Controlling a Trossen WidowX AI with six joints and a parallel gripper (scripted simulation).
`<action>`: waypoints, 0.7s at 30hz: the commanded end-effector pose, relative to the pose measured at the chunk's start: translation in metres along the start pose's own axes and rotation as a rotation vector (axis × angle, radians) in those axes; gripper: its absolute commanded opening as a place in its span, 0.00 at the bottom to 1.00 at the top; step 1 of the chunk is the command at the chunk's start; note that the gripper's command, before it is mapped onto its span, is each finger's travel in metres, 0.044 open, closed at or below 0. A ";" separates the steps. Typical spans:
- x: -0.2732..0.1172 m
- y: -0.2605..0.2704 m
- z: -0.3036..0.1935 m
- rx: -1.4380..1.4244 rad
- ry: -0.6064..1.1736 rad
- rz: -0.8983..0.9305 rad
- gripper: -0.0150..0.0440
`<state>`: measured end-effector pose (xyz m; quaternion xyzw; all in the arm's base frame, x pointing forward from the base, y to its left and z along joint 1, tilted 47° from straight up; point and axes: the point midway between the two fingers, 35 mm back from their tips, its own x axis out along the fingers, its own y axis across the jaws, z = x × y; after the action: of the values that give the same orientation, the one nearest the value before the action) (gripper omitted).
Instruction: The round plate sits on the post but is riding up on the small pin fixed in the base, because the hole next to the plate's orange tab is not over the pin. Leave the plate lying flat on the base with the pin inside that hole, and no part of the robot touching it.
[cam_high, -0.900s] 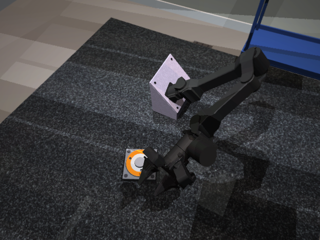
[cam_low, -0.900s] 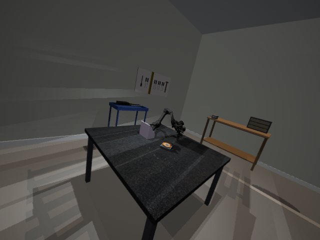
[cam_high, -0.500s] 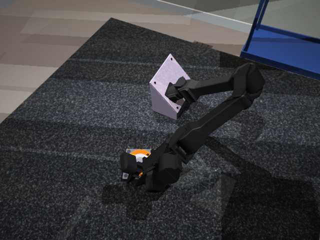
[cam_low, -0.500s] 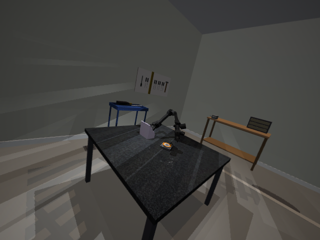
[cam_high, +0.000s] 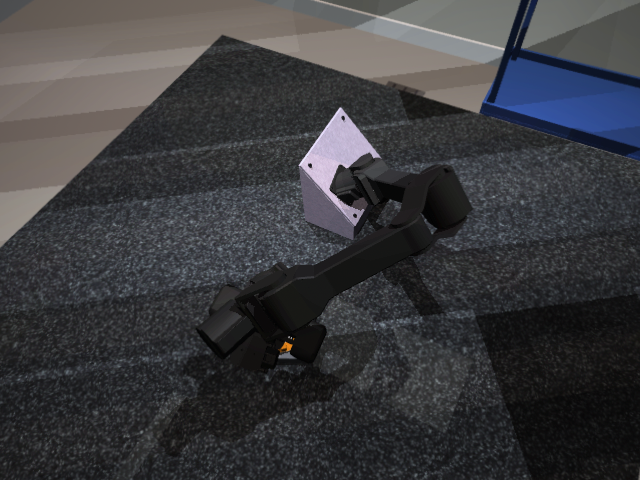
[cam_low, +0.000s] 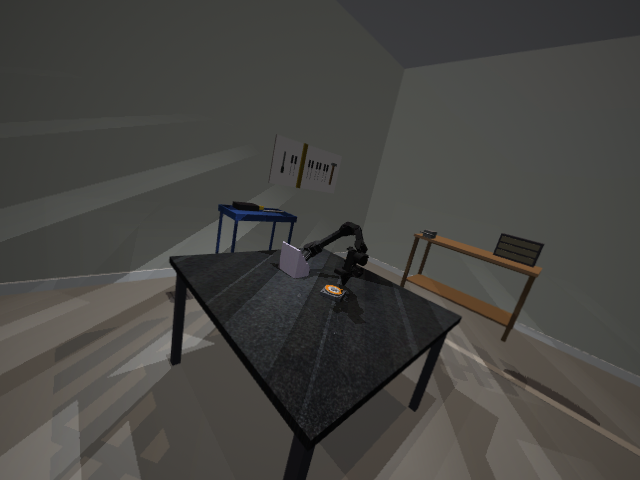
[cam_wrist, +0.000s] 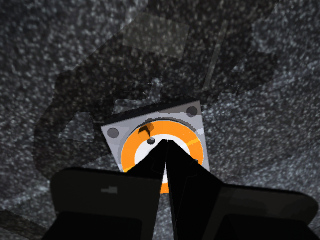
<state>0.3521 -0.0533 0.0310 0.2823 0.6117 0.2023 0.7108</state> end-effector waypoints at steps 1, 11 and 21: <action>-0.006 0.000 0.001 0.083 0.025 0.106 0.25; 0.014 0.002 0.001 0.083 0.025 0.106 0.25; 0.042 0.006 0.000 0.082 0.025 0.109 0.25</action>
<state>0.3589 -0.0234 0.0035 0.3371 0.6150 0.2202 0.6780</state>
